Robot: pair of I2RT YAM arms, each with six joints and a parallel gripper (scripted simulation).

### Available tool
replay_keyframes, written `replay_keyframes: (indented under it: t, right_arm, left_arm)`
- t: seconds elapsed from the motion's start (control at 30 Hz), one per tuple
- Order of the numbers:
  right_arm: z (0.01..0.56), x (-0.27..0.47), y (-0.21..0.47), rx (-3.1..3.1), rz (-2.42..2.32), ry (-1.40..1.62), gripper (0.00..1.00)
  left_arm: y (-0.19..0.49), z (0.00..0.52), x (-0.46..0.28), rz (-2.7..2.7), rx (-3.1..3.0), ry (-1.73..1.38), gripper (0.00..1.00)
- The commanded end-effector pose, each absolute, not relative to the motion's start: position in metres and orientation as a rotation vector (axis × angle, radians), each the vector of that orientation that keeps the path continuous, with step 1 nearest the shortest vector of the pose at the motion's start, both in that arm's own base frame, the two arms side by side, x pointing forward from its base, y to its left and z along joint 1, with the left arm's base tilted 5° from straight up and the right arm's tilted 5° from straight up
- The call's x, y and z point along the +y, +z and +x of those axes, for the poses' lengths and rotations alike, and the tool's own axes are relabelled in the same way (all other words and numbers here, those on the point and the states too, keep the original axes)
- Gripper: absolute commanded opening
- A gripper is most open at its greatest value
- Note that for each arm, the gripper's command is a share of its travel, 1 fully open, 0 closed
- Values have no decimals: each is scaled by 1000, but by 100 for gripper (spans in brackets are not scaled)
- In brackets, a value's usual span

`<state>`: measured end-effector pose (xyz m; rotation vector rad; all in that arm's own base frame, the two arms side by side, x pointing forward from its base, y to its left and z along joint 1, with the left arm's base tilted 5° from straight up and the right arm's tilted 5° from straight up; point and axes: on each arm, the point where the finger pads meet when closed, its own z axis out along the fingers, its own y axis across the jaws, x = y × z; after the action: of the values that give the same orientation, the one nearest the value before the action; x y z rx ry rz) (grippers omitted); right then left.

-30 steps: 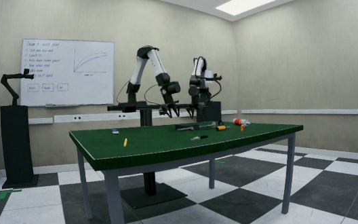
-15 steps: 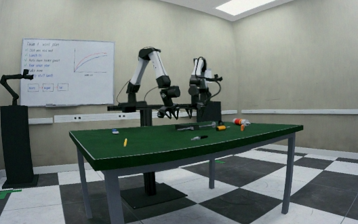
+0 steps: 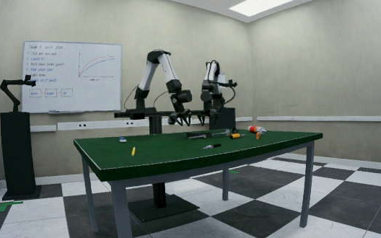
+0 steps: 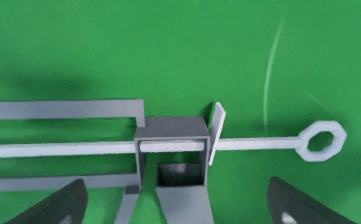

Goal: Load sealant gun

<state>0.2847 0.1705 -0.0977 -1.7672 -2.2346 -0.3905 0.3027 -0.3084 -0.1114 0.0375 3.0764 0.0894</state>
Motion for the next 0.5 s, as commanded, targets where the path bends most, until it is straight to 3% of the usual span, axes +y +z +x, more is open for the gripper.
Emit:
replay_keyframes:
  t: [0.0, 0.47]
  right_arm:
    - [280, 171, -99, -2254, -1756, -385, 62]
    - [279, 171, -99, -2252, -1755, -382, 62]
  left_arm:
    - [-125, 306, -309, 42, 3068, 63, 92]
    - [-118, 305, -317, 55, 3074, 82, 92]
